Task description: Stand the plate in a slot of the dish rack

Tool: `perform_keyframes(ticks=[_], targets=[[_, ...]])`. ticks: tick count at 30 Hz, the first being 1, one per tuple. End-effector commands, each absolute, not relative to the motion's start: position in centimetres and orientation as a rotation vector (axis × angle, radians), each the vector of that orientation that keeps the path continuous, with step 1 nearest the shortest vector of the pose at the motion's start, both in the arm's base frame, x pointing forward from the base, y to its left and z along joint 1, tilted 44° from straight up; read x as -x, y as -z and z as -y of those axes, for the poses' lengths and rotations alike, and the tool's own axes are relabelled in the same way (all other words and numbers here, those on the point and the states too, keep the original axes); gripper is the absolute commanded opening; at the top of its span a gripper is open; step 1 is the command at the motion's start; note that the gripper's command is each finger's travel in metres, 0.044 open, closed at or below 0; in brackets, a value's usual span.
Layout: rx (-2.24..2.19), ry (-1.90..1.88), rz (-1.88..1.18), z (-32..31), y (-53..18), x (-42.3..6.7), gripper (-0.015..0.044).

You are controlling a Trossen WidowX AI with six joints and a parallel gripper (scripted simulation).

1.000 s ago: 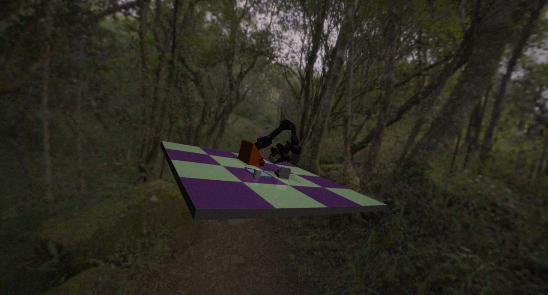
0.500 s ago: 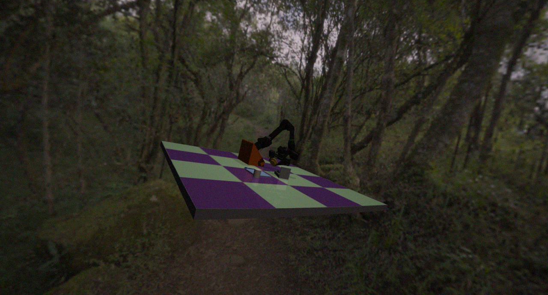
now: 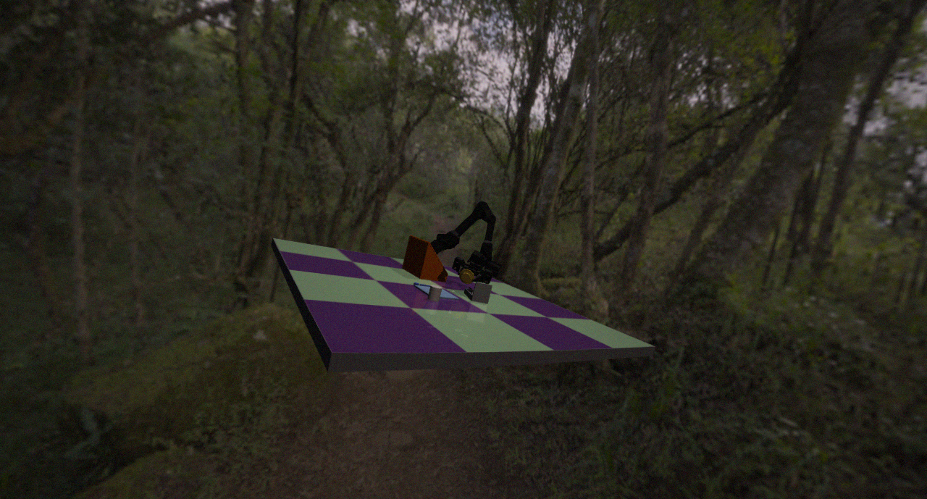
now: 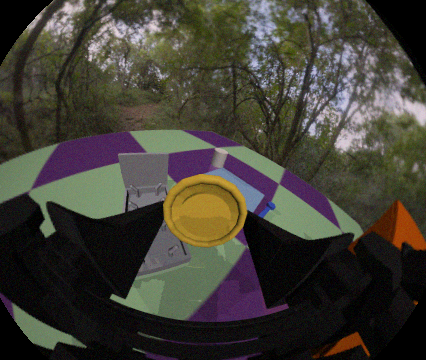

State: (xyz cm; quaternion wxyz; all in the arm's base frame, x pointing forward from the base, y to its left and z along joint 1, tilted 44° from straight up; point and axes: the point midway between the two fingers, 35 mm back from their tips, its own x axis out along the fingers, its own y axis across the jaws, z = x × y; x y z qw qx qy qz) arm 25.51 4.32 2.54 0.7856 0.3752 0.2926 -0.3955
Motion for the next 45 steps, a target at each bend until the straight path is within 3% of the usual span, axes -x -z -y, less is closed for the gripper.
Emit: perform_keyframes(ticks=[1, 27, 45], targets=[[-0.791, 0.816, -0.558, -4.6, -2.9, -25.4, 0.0000], [-0.775, 0.522, -0.081, -7.3, -6.6, -22.7, 0.0000], [-0.776, 0.516, -0.074, -8.1, -5.7, -23.4, 0.0000]])
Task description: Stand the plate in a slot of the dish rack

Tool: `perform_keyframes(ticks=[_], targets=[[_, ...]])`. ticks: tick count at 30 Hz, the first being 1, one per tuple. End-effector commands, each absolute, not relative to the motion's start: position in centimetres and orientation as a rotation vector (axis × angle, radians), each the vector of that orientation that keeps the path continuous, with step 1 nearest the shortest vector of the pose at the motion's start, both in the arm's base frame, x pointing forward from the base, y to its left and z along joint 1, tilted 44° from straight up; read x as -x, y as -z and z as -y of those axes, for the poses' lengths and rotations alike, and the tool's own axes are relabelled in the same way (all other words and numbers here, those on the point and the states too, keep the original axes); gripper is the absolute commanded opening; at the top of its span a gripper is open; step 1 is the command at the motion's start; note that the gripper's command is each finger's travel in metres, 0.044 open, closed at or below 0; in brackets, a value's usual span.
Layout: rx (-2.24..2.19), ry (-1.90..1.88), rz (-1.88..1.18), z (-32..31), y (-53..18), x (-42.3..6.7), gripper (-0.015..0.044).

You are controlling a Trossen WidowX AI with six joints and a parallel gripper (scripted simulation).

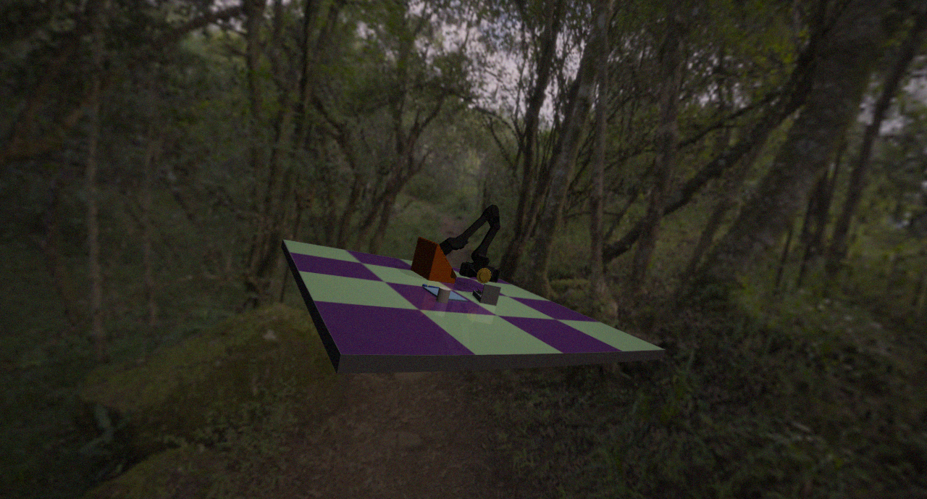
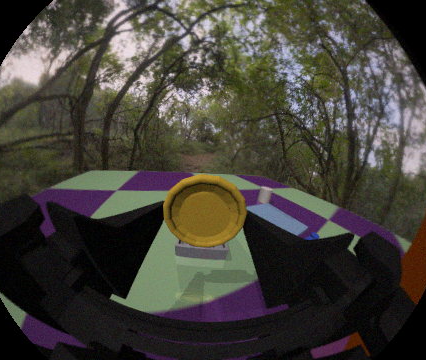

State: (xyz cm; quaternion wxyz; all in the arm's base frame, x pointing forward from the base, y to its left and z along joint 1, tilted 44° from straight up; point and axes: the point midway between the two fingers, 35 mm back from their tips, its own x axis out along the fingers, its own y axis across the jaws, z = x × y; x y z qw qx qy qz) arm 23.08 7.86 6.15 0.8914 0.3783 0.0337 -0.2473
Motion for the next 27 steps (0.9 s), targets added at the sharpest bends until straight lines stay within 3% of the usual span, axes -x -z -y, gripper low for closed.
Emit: perform_keyframes(ticks=[1, 27], targets=[[-0.776, 0.516, -0.074, -8.1, -5.5, -23.5, 0.0000], [-0.799, 0.512, -0.061, -7.8, -3.6, -26.5, 0.0000]])
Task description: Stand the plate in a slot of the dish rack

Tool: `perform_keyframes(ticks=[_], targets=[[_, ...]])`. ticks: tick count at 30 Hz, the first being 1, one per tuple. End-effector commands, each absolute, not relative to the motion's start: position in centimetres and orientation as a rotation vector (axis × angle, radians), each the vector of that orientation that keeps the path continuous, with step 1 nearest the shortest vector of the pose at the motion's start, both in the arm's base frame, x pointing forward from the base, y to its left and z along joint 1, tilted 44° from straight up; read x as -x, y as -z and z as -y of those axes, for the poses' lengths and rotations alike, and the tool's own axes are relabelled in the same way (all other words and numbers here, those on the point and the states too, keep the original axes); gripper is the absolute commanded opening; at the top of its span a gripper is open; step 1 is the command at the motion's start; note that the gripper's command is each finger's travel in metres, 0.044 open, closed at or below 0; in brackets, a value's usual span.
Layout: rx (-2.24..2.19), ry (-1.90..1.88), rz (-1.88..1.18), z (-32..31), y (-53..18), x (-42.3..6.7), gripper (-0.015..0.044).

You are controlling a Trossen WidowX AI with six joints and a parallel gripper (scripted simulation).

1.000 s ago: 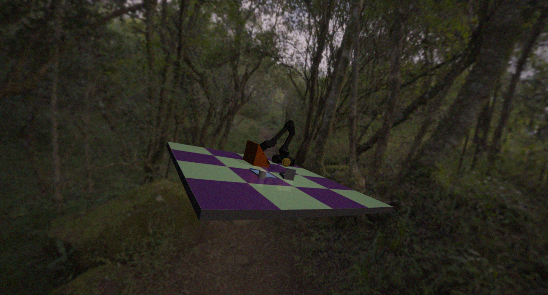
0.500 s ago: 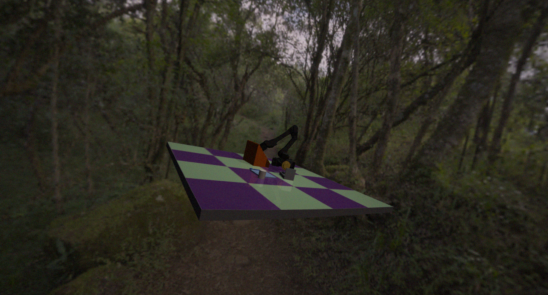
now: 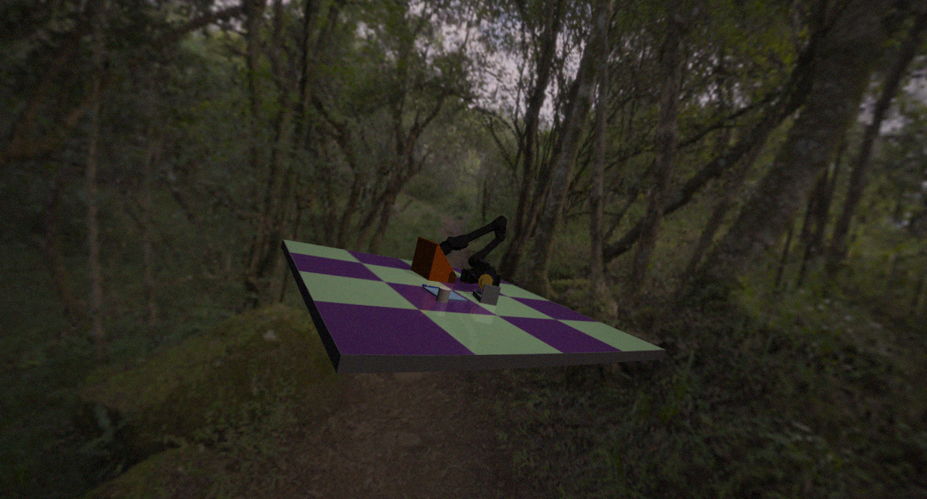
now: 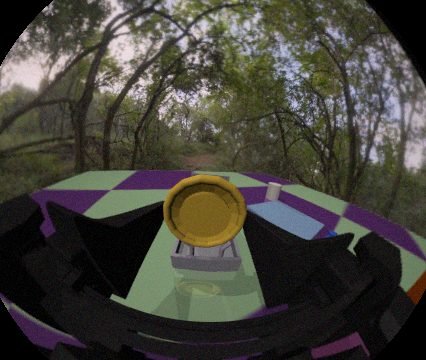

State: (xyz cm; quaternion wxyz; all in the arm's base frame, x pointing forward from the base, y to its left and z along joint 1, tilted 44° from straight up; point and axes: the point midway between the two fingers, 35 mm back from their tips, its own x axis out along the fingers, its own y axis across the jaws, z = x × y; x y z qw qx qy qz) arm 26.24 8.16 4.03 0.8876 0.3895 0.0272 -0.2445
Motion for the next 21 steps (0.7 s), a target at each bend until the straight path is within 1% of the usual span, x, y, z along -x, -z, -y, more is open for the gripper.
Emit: perform_keyframes(ticks=[1, 13, 21], targets=[[-0.801, 0.512, -0.060, -7.7, -3.6, -26.7, 0.0000], [-0.810, 0.511, -0.053, -7.0, -3.2, -27.8, 0.0000], [-0.815, 0.509, -0.055, -8.0, -2.2, -28.0, 0.0000]])
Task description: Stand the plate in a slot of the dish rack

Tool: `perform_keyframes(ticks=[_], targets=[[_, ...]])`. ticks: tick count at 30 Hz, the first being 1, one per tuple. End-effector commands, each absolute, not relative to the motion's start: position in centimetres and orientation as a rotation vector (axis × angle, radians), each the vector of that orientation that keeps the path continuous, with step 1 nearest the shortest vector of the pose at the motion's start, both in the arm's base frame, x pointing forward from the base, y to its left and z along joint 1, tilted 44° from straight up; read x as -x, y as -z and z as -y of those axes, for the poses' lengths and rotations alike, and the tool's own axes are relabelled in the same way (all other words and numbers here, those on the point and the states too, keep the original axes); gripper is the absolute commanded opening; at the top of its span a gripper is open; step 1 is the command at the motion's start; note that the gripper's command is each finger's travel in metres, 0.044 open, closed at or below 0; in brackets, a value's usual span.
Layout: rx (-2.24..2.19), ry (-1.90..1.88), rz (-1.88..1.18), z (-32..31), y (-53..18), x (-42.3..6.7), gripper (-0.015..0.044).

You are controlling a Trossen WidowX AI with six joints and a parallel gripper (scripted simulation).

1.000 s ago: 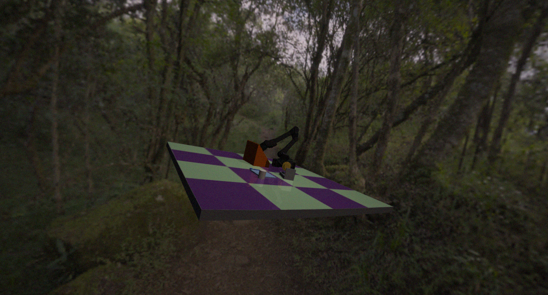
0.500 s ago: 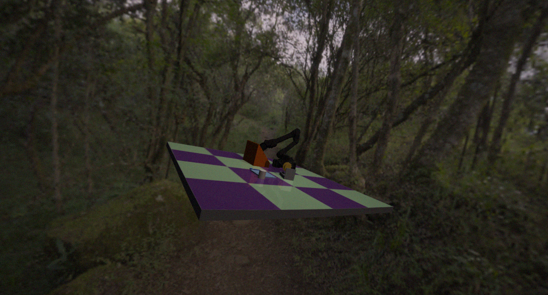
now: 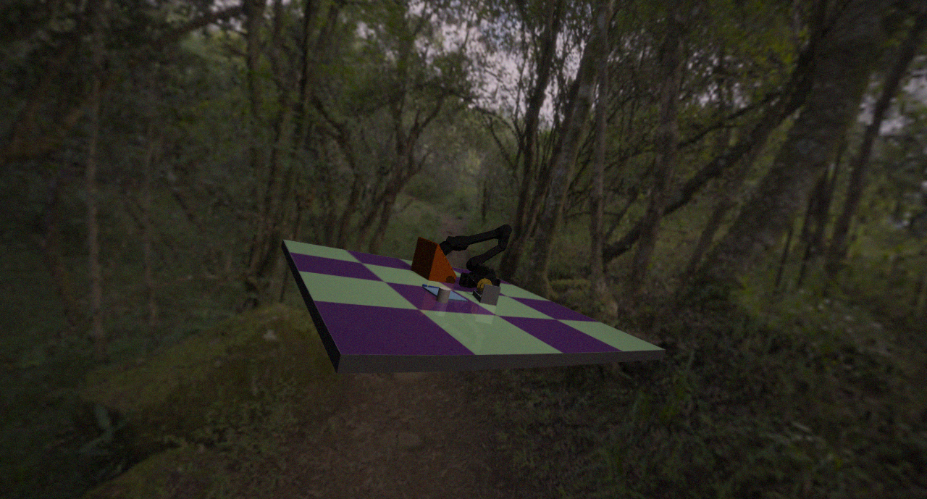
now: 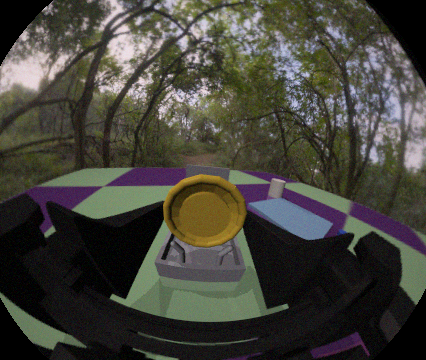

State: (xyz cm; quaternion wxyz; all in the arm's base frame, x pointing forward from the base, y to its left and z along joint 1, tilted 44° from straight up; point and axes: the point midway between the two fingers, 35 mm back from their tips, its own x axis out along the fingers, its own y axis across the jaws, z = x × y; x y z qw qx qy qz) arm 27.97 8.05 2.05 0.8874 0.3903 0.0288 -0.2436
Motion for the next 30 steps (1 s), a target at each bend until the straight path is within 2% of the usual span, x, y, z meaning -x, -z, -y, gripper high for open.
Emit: perform_keyframes(ticks=[1, 10, 25, 30], targets=[[-0.814, 0.508, -0.056, -7.89, -2.27, -27.97, 0.0000], [-0.814, 0.508, -0.056, -7.89, -2.27, -27.97, 0.0000], [-0.817, 0.509, -0.055, -7.90, -2.24, -27.98, 0.0394], [-0.817, 0.509, -0.055, -7.90, -2.24, -27.98, 0.0400]])
